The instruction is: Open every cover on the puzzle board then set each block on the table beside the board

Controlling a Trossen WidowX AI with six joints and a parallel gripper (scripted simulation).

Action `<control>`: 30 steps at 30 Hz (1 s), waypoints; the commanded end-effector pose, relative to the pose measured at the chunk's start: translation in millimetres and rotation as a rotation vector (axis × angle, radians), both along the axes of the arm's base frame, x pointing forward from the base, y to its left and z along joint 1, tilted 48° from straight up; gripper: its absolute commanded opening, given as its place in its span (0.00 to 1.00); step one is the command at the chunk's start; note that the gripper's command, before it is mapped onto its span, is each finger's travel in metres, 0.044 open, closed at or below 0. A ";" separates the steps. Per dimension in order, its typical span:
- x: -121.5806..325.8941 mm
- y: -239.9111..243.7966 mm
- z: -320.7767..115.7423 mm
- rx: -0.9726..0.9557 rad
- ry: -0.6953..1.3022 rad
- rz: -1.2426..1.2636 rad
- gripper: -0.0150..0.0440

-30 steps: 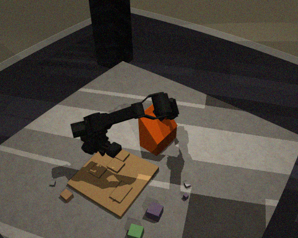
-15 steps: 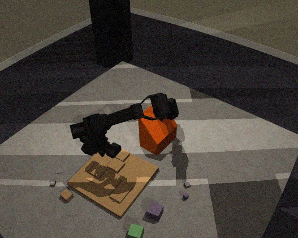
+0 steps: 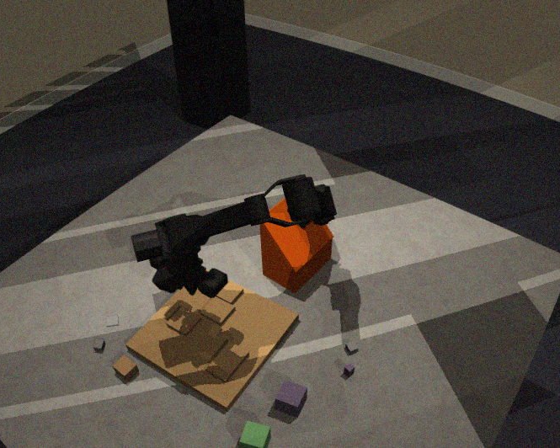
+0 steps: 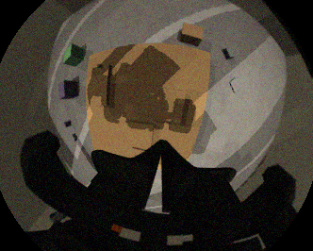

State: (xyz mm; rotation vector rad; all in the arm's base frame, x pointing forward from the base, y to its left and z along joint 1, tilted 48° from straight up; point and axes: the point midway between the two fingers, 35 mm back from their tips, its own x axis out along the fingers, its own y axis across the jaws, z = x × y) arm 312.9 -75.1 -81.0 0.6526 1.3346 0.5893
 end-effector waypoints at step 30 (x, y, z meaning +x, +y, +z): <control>5.0 19.3 -19.6 0.000 0.000 0.003 0.25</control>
